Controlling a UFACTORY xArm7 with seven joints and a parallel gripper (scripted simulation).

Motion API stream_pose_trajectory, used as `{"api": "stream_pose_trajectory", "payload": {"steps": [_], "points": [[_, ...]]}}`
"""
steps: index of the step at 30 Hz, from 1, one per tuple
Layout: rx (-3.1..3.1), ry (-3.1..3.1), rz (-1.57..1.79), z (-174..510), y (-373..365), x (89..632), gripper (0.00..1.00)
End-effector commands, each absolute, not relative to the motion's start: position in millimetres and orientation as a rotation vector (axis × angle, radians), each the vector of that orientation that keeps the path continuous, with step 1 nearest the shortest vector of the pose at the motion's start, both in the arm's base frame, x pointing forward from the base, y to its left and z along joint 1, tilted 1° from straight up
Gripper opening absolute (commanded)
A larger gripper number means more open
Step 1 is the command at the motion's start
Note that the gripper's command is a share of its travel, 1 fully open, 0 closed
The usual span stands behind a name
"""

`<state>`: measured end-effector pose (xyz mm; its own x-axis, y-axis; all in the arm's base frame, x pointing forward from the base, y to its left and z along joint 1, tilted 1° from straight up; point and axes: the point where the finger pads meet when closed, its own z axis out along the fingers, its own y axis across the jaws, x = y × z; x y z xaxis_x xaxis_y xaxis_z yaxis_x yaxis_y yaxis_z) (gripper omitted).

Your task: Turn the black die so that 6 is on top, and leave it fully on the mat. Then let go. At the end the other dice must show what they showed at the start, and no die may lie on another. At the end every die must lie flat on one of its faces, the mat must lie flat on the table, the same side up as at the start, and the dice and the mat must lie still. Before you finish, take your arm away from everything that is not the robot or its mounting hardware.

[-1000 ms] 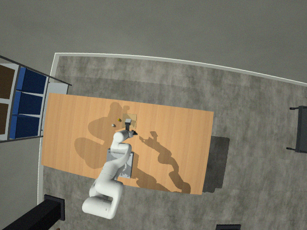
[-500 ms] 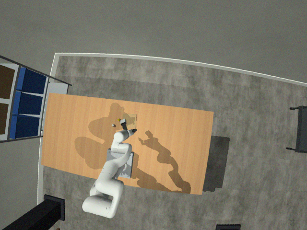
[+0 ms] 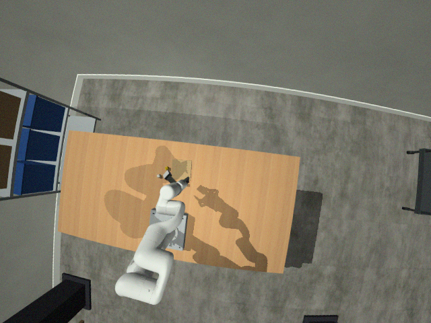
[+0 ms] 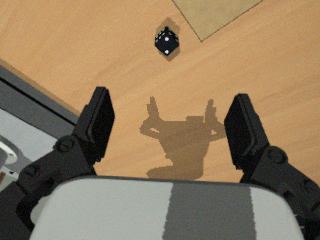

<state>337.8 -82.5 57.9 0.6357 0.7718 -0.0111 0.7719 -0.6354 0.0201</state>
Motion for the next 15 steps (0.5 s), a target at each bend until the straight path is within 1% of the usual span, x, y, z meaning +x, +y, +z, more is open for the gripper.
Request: {"api": "stream_pose_trajectory", "payload": {"steps": [1,15], "points": [[2.737,1.541,-0.004,55.2,-81.9,338.7,1.00],[2.395,2.045,-0.012,44.7,-79.1,336.1,1.00]]}}
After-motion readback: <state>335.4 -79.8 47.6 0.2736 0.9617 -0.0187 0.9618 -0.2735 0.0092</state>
